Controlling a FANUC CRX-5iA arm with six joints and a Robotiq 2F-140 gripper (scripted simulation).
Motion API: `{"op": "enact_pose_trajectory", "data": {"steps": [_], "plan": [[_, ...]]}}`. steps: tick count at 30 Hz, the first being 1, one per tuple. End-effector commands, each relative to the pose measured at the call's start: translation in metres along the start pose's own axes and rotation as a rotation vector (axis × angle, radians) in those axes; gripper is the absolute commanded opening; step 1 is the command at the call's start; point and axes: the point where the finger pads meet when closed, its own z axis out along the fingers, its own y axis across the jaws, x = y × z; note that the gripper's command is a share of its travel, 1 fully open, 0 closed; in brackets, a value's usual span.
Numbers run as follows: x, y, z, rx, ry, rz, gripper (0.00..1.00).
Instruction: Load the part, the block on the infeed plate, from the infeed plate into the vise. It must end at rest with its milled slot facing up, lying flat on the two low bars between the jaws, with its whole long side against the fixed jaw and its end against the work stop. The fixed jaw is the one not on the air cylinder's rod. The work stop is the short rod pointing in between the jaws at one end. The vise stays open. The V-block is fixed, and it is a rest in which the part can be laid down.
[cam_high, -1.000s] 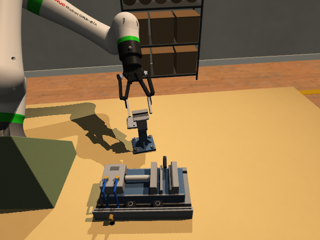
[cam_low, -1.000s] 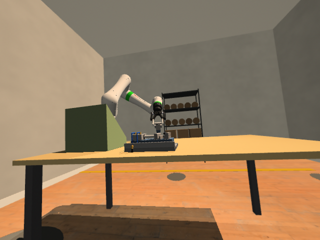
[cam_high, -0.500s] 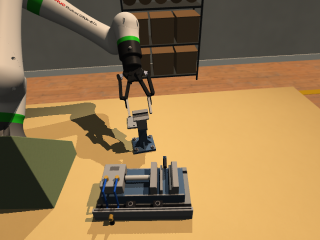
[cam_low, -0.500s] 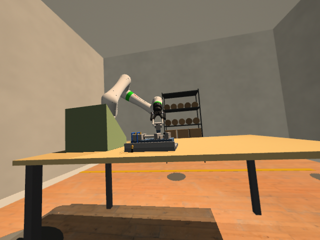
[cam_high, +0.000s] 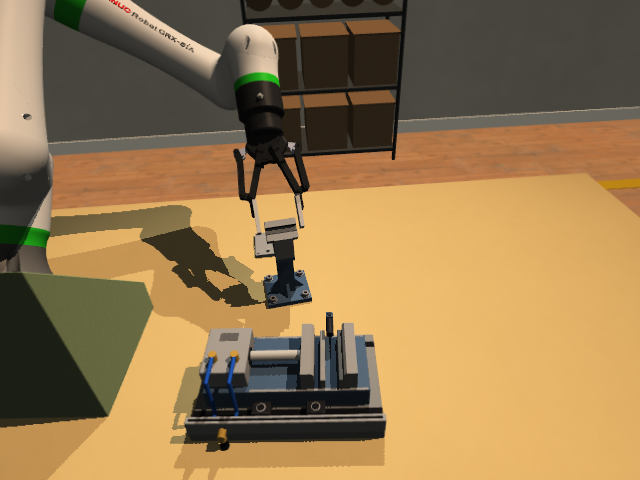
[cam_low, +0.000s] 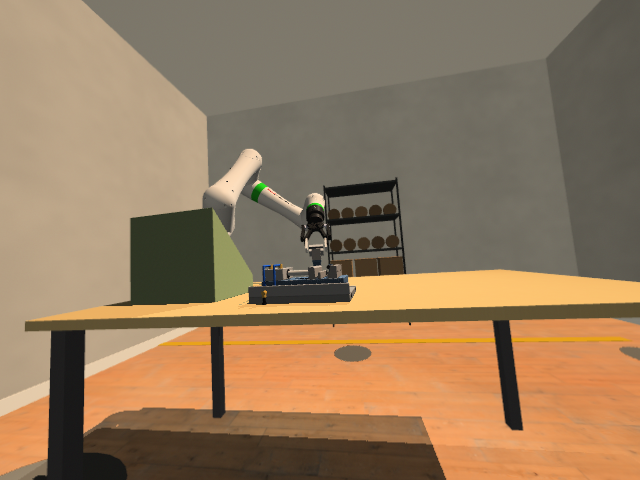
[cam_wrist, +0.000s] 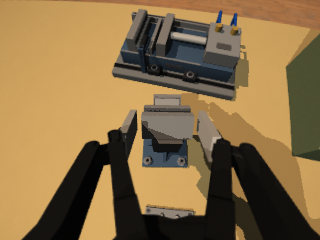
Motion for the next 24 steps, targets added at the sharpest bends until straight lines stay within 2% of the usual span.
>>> {"op": "enact_pose_trajectory", "data": {"steps": [1,24], "plan": [[-0.0006,-0.0002,0.0007,0.0,0.0,0.0,0.51],[-0.0008,-0.0001,0.0019,0.0,-0.034,0.0,0.51]]}}
